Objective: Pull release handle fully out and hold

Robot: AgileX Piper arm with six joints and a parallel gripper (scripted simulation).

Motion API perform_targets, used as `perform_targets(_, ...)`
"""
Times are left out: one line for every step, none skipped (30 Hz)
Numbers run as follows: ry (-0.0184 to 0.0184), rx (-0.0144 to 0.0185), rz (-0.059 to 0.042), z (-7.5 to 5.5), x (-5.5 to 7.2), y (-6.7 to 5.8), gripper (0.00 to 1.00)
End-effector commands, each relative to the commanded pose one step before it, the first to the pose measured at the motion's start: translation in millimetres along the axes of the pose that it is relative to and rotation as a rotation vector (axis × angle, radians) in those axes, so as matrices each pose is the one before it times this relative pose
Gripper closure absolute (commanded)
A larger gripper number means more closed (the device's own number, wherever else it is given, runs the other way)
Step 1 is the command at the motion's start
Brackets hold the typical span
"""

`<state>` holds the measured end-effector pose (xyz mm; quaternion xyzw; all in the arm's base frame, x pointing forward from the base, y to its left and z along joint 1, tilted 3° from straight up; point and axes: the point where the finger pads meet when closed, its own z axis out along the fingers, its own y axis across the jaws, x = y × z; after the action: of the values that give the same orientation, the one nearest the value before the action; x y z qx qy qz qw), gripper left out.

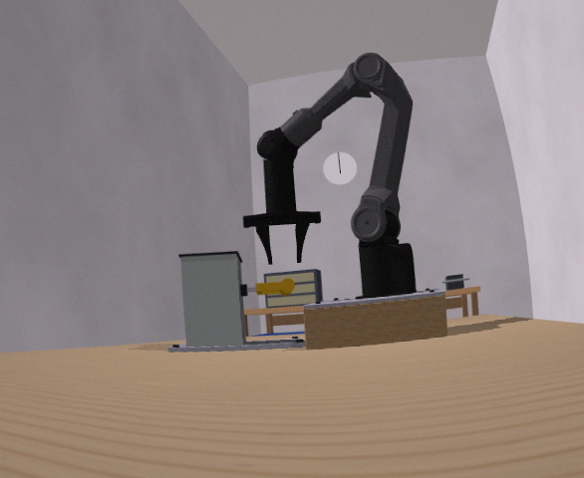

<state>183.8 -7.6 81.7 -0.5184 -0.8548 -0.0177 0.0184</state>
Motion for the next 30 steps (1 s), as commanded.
perform_targets(0.0025,0.00136,-0.0009,3.02,0.52,-0.03,0.33)
perform_targets(0.0,0.0,0.0,1.48,0.0,-0.01,0.33)
perform_targets(-0.00001,0.00001,0.0,1.46,0.0,-0.01,0.33)
perform_targets(0.0,0.0,0.0,1.43,-0.01,0.0,0.33)
perform_targets(0.0,0.0,0.0,1.41,0.0,-0.01,0.33)
perform_targets(-0.00001,0.00001,0.0,1.37,0.0,-0.01,0.33)
perform_targets(0.0,0.0,0.0,1.33,-0.01,0.0,0.33)
perform_targets(0.0,0.0,0.0,1.28,-0.01,0.0,0.33)
perform_targets(-0.00007,-0.00009,0.0,1.21,-0.01,0.0,0.33)
perform_targets(-0.00008,-0.0001,0.0,1.15,0.0,-0.01,0.33)
perform_targets(0.0,0.0,0.0,0.0,0.0,0.0,0.33)
perform_targets(0.0,0.0,0.0,0.0,0.0,0.0,0.33)
perform_targets(-0.00127,-0.00187,-0.0001,0.67,-0.19,0.28,0.33)
perform_targets(0.00141,0.00207,0.0001,1.54,0.18,-0.3,0.33)
perform_targets(0.0,0.0,0.0,0.98,0.0,0.0,0.33)
perform_targets(-0.00031,-0.00043,0.0,0.82,-0.02,0.02,0.33)
perform_targets(-0.00016,-0.00023,0.0,0.79,-0.01,0.0,0.33)
perform_targets(0.00008,0.00011,0.0,0.79,-0.01,0.0,0.33)
perform_targets(-0.00019,-0.00029,0.0,0.62,-0.06,0.09,0.33)
perform_targets(-0.00026,-0.00039,0.0,0.53,-0.04,0.06,0.33)
perform_targets(-0.00011,-0.00015,0.0,0.51,-0.02,0.02,0.33)
perform_targets(-0.00007,-0.00009,0.0,0.45,-0.02,0.03,0.33)
perform_targets(-0.00013,-0.00019,0.0,0.35,-0.03,0.04,0.33)
perform_targets(-0.00005,-0.00008,0.0,0.28,0.0,0.01,0.33)
perform_targets(-0.00001,-0.00002,0.0,0.24,0.0,0.0,0.33)
perform_targets(-0.00003,-0.00003,0.0,0.18,-0.01,0.01,0.33)
perform_targets(-0.00005,-0.00007,0.0,0.12,-0.01,0.01,0.33)
perform_targets(0.0,0.0,0.0,0.0,0.0,0.0,0.33)
perform_targets(0.0,0.0,0.0,0.0,0.0,0.0,0.33)
perform_targets(-0.00011,-0.00016,0.0,0.02,-0.02,0.03,0.33)
